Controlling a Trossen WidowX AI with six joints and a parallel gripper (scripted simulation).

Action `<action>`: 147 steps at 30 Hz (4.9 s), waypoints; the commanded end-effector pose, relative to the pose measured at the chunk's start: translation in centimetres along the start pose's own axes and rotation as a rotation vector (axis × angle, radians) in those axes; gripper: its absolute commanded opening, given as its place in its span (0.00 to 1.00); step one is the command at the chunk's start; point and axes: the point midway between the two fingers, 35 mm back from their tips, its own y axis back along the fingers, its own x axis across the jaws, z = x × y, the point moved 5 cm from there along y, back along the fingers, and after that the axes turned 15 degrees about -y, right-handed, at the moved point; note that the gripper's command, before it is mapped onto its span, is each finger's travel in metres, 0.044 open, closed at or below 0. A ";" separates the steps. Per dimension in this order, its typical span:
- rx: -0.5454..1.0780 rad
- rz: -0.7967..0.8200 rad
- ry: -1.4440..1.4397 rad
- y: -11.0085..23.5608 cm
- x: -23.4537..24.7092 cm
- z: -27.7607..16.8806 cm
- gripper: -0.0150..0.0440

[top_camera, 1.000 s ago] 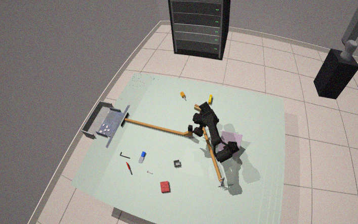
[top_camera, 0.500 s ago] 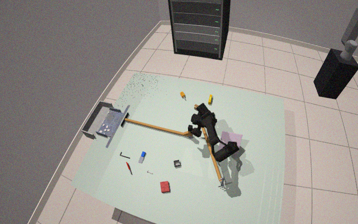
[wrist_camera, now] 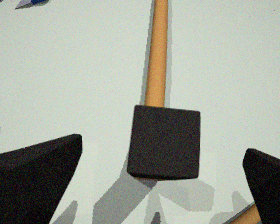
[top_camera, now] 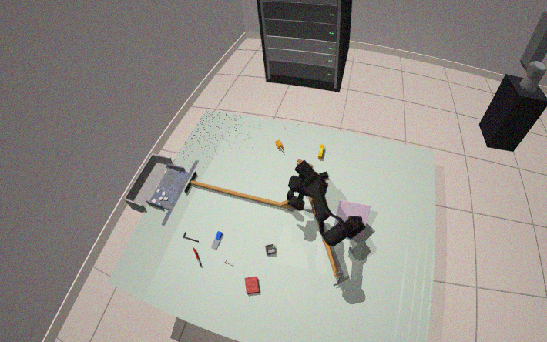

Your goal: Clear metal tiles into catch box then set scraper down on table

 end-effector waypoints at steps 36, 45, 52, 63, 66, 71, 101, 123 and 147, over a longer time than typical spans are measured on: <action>-0.003 0.011 -0.001 -3.3 0.4 -0.2 0.40; -0.003 0.011 -0.002 -3.3 0.4 -0.2 0.25; -0.003 0.011 -0.003 -3.2 0.6 -0.2 0.25; -0.001 0.009 -0.002 -3.1 2.0 -0.4 0.25; 0.000 0.009 -0.002 -3.1 2.4 -0.5 0.25; 0.001 0.008 -0.001 -3.0 3.1 -0.7 0.25; 0.003 0.011 0.001 -2.7 6.8 -1.9 0.25; 0.002 0.018 0.001 -2.4 9.1 -3.1 0.25; 0.003 0.022 0.007 -4.0 10.5 -1.0 0.25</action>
